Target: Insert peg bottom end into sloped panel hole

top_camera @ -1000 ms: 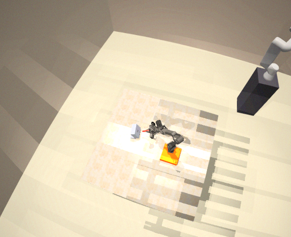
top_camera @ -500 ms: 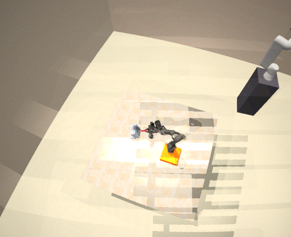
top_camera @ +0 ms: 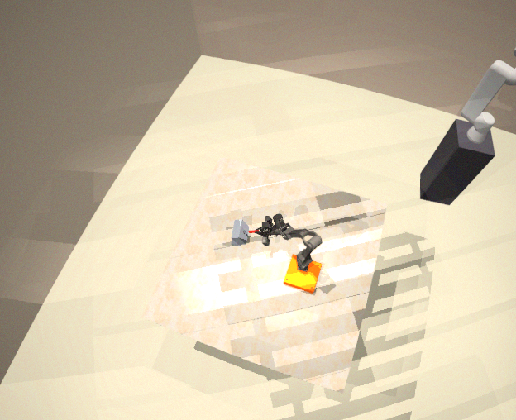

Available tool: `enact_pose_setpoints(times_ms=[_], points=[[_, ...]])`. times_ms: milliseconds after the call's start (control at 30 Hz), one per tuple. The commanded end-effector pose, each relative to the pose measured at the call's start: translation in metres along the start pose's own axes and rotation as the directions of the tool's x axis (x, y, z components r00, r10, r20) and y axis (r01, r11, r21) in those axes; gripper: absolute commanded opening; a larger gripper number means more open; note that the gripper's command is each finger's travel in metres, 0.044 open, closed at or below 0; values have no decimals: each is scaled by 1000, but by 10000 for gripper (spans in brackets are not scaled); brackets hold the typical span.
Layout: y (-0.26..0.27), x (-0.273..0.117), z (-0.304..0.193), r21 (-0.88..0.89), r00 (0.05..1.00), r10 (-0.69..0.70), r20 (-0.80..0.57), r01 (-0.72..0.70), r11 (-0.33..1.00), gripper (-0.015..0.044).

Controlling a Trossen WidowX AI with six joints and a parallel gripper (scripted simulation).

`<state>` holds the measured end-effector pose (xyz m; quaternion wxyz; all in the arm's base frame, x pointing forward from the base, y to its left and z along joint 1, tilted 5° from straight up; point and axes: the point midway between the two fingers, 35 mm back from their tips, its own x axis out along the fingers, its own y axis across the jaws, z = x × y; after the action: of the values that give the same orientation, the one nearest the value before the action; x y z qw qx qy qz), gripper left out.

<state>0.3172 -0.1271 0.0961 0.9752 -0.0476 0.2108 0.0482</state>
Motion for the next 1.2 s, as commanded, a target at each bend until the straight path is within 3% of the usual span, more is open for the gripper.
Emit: enact_pose_setpoints(times_ms=[0,1167], points=[[-1,4,-1,2,1000,-7,6,7,1000,0],[2,27,-4,2,1000,-1,6,1,1000,0]])
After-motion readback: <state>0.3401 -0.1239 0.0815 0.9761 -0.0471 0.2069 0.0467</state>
